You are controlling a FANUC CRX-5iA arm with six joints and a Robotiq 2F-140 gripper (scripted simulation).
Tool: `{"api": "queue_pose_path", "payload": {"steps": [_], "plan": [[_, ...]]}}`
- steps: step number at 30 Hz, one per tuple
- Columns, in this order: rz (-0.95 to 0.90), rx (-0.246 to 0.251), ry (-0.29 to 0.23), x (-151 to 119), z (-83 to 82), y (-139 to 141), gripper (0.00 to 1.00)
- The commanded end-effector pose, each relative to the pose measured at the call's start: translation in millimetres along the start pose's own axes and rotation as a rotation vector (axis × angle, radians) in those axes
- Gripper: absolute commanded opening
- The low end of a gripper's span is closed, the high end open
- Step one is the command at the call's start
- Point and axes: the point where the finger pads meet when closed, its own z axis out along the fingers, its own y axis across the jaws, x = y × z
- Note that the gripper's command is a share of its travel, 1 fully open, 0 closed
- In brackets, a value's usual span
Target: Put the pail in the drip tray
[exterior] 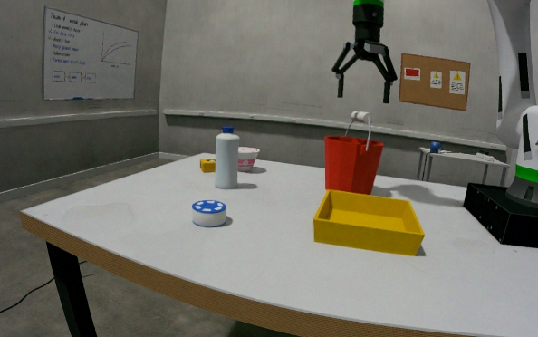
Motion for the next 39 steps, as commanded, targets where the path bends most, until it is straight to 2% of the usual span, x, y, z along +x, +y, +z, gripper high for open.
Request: {"api": "queue_pose_path", "payload": {"steps": [1, 4, 19, 30, 39], "plan": [[0.000, -0.001, -0.001, -0.4, 5.6, 0.3, 1.00], [0.000, -0.001, -0.001, -0.4, 8.1, 0.3, 1.00], [0.000, -0.001, -0.001, -0.7, 44.5, 0.7, 1.00], [0.000, -0.001, -0.001, -0.9, 56.9, 0.9, 1.00], [0.000, -0.001, -0.001, -0.9, 59.3, 0.9, 1.00]]}}
